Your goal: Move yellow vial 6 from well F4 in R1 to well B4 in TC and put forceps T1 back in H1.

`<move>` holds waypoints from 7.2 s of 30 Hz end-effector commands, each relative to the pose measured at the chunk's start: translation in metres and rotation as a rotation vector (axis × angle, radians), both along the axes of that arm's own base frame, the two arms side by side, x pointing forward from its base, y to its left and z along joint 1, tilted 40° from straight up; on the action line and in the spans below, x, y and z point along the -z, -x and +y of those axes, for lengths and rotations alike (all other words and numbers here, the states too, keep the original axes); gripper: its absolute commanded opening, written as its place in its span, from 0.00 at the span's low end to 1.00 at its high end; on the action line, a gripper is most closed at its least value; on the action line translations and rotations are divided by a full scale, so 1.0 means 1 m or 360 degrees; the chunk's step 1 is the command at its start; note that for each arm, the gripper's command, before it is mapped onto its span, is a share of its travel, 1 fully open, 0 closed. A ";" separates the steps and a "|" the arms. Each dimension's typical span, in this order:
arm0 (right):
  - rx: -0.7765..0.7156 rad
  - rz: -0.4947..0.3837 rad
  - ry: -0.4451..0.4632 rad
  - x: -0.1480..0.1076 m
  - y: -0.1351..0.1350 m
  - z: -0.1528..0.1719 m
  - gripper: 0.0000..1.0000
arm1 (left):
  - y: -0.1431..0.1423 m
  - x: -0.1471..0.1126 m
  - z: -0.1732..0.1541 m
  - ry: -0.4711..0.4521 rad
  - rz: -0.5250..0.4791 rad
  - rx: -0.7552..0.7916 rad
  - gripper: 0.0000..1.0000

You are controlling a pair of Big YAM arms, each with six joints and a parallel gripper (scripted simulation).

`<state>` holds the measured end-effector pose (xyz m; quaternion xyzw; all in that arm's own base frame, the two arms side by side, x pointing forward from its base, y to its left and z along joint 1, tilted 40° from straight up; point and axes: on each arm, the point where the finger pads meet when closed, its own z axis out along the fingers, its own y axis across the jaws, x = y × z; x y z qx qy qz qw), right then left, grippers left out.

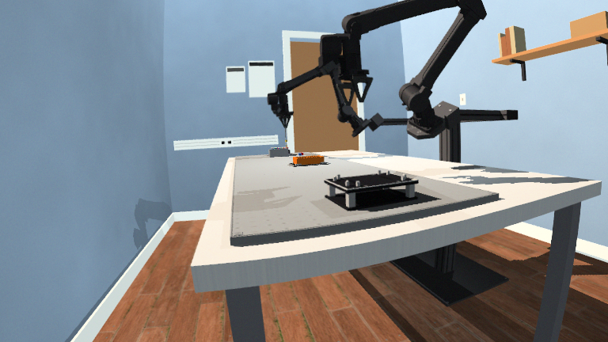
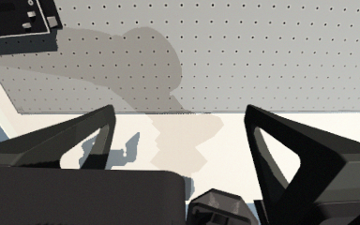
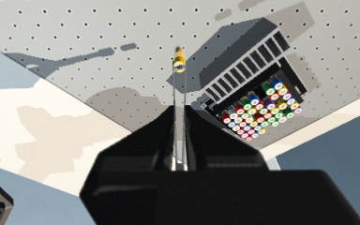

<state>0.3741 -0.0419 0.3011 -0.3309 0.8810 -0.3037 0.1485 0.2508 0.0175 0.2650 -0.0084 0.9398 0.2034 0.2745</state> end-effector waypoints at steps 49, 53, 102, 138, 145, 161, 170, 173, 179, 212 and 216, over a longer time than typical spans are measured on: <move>-0.0008 -0.0026 -0.0019 0.020 -0.012 0.079 0.09 | -0.004 -0.012 -0.003 0.0017 -0.0048 -0.0009 1.00; -0.0008 -0.0064 -0.0033 0.013 -0.011 0.085 0.09 | -0.004 -0.012 -0.003 0.0017 -0.0048 -0.0009 1.00; -0.0014 -0.0056 -0.0036 0.043 -0.022 0.156 0.09 | -0.004 -0.012 -0.003 0.0017 -0.0048 -0.0009 1.00; -0.0018 -0.0055 -0.0040 0.064 -0.026 0.207 0.09 | -0.004 -0.012 -0.003 0.0017 -0.0048 -0.0009 1.00; -0.0019 -0.0061 -0.0043 0.066 -0.026 0.214 0.09 | -0.004 -0.012 -0.003 0.0017 -0.0048 -0.0009 1.00; -0.0021 -0.0055 -0.0042 0.077 -0.028 0.239 0.09 | -0.004 -0.012 -0.003 0.0017 -0.0048 -0.0009 1.00; -0.0021 -0.0054 -0.0043 0.083 -0.029 0.251 0.09 | -0.004 -0.012 -0.003 0.0017 -0.0048 -0.0009 1.00; -0.0021 -0.0055 -0.0044 0.085 -0.030 0.256 0.09 | -0.004 -0.012 -0.003 0.0017 -0.0048 -0.0009 1.00; -0.0022 -0.0058 -0.0046 0.086 -0.030 0.262 0.09 | -0.004 -0.012 -0.003 0.0017 -0.0048 -0.0009 1.00; -0.0026 -0.0053 -0.0047 0.108 -0.034 0.310 0.09 | -0.004 -0.012 -0.003 0.0017 -0.0048 -0.0009 1.00; -0.0026 -0.0053 -0.0047 0.110 -0.034 0.315 0.09 | -0.004 -0.012 -0.003 0.0017 -0.0048 -0.0009 1.00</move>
